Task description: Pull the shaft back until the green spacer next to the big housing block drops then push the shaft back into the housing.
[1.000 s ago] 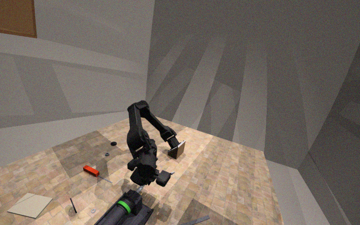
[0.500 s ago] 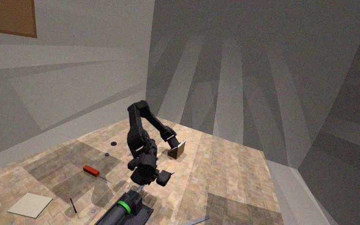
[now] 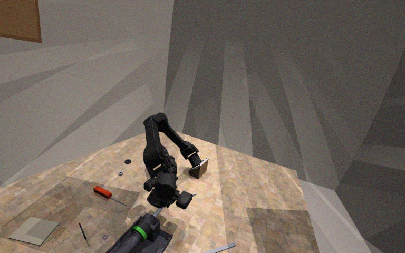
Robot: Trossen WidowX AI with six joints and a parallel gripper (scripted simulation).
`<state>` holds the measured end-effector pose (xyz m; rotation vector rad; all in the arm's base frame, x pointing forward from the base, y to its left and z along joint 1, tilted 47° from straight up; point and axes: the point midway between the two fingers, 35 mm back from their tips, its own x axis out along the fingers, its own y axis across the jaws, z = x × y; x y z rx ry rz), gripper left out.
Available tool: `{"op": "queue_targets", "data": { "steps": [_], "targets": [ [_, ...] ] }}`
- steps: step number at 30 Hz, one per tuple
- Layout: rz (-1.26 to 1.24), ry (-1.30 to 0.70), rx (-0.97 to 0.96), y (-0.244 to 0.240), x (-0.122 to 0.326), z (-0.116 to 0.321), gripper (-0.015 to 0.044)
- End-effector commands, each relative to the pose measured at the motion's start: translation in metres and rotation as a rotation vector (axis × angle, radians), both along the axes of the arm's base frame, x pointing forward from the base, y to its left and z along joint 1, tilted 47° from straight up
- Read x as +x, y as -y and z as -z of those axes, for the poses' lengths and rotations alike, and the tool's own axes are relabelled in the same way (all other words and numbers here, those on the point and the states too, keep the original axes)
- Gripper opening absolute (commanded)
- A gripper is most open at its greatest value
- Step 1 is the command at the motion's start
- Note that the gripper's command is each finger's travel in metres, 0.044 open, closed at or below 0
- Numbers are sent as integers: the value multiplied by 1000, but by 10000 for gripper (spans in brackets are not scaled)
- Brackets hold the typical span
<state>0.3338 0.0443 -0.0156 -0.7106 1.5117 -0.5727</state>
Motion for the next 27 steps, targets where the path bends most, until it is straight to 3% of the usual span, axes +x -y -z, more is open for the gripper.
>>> {"op": "queue_targets", "data": {
  "steps": [1,27],
  "targets": [
    [5,-1,0,0,-2,0,0],
    [5,-1,0,0,-4,0,0]
  ]
}}
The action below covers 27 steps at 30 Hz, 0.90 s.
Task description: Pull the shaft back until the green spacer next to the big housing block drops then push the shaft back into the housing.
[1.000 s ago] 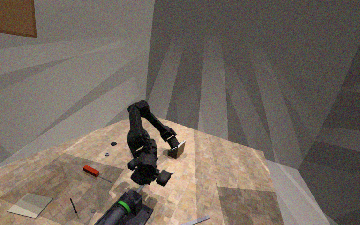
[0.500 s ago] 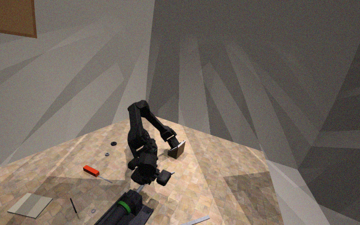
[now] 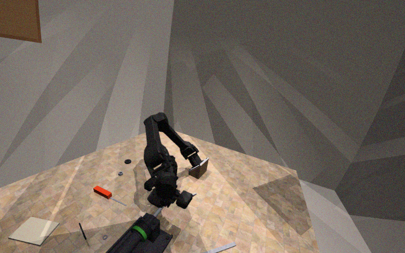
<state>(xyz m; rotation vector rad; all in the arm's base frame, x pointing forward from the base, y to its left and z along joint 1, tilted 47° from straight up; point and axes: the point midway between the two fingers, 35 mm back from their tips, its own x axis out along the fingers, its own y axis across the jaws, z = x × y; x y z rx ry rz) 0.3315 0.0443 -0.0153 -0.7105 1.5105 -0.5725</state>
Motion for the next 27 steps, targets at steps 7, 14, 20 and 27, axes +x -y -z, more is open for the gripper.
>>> {"op": "queue_targets", "data": {
  "steps": [7,14,20,27],
  "targets": [
    [5,-2,0,0,-3,0,0],
    [5,-2,0,1,-3,0,0],
    [5,-2,0,1,-4,0,0],
    [5,-2,0,1,-5,0,0]
  ]
}}
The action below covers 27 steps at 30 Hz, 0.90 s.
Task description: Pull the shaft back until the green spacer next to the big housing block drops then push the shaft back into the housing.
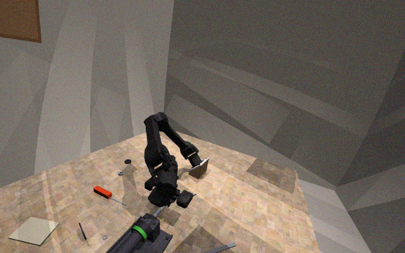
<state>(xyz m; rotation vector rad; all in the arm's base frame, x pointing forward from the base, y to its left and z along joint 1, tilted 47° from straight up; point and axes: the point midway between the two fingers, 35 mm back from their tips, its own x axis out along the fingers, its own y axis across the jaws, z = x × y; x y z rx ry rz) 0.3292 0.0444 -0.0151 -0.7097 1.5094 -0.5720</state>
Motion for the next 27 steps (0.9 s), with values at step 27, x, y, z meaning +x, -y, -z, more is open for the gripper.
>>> {"op": "queue_targets", "data": {
  "steps": [27],
  "targets": [
    [5,-4,-1,1,-5,0,0]
  ]
}}
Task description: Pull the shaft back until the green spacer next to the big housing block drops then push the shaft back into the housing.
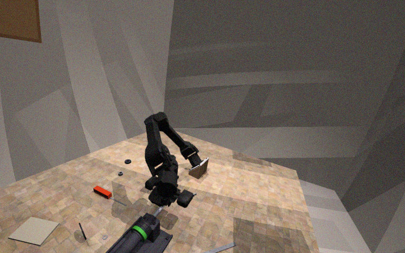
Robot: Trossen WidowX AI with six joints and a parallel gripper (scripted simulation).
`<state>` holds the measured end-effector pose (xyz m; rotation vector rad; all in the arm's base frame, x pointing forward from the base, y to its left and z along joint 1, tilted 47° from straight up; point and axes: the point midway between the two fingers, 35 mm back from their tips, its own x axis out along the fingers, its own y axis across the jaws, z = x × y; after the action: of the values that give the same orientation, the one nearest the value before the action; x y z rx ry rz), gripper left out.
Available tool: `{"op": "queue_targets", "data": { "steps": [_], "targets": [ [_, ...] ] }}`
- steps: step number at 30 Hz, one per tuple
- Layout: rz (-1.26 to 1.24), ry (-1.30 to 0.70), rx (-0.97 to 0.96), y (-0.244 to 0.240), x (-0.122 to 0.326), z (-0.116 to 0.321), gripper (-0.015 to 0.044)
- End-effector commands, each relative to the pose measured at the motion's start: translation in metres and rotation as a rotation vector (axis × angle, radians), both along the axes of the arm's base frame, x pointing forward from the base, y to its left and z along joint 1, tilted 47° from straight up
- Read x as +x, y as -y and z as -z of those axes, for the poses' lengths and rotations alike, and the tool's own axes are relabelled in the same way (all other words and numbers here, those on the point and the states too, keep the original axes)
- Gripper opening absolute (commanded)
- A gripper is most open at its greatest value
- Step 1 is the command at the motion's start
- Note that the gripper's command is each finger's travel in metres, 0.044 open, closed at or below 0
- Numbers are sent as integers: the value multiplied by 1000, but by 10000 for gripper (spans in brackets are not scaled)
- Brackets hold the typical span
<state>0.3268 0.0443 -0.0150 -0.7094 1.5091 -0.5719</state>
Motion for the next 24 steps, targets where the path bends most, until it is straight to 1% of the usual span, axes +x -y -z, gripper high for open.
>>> {"op": "queue_targets", "data": {
  "steps": [1,24],
  "targets": [
    [5,-4,-1,1,-3,1,0],
    [5,-4,-1,1,-5,0,0]
  ]
}}
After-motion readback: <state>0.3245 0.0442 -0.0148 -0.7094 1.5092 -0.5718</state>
